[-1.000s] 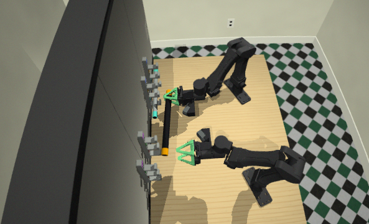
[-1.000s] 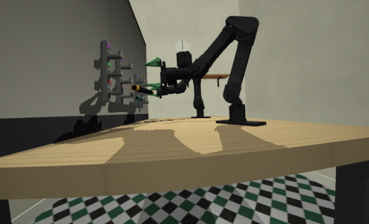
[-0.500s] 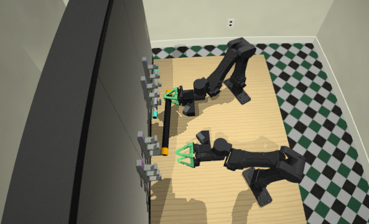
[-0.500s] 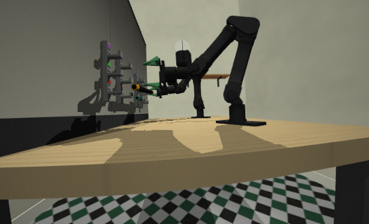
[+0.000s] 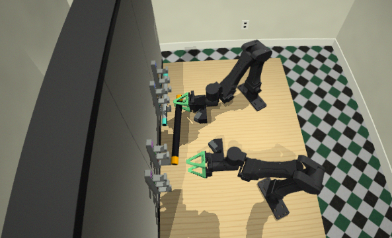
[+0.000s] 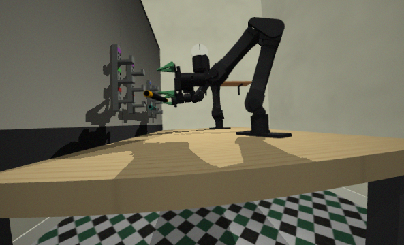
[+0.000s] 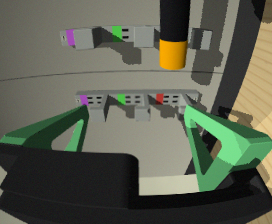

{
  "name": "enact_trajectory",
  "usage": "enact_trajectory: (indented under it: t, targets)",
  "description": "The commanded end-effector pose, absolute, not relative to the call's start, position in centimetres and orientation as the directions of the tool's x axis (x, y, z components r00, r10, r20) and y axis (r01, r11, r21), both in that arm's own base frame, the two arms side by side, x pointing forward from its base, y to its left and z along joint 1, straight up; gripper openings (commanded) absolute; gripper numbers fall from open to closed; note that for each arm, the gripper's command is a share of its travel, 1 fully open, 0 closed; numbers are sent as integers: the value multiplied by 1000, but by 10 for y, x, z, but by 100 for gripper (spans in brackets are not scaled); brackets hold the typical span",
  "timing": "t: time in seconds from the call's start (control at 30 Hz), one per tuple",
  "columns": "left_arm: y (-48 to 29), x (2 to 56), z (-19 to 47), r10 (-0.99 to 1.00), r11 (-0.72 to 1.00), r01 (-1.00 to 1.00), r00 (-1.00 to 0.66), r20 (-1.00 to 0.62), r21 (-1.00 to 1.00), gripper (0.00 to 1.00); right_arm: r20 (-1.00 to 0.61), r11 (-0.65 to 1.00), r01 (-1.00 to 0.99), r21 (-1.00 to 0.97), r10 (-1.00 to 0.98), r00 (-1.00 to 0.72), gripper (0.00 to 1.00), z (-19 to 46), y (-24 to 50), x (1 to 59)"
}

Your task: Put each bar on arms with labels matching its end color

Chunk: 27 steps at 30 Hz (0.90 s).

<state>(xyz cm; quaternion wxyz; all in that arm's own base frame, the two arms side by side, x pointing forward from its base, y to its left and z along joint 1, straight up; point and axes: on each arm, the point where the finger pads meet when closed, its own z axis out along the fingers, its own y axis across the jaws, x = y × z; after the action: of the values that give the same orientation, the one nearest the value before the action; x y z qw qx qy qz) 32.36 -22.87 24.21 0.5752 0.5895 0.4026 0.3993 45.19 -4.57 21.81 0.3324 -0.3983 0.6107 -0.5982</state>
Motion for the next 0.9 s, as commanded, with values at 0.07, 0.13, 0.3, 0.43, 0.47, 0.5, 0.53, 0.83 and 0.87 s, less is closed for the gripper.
enact_trajectory:
  t: [0.07,0.13,0.3,0.43,0.47,0.5,0.53,0.83,0.87]
  targets:
    - [-224,322,249,935,1,3,354,-2,1000,100,-2,2,1,-1000,-887,-463,0,230,-46,451]
    - [-224,322,249,935,1,3,354,-2,1000,100,-2,2,1,-1000,-887,-463,0,229,-46,451]
    - [-224,322,249,935,1,3,354,-2,1000,100,-2,2,1,-1000,-887,-463,0,226,-46,450]
    - [-224,322,249,935,1,3,354,-2,1000,100,-2,2,1,-1000,-887,-463,0,225,-47,449]
    - [-224,322,249,935,1,3,354,-2,1000,100,-2,2,1,-1000,-887,-463,0,225,-47,449]
    - [-224,322,248,935,1,3,354,-2,1000,100,-2,2,1,-1000,-887,-463,0,225,-47,449]
    - [-224,322,248,935,1,3,354,-2,1000,100,-2,2,1,-1000,-887,-463,0,225,-47,449]
    - [-224,322,248,935,1,3,354,-2,1000,100,-2,2,1,-1000,-887,-463,0,229,-47,449]
    - [-224,322,248,935,1,3,354,-2,1000,100,-2,2,1,-1000,-887,-463,0,230,-47,449]
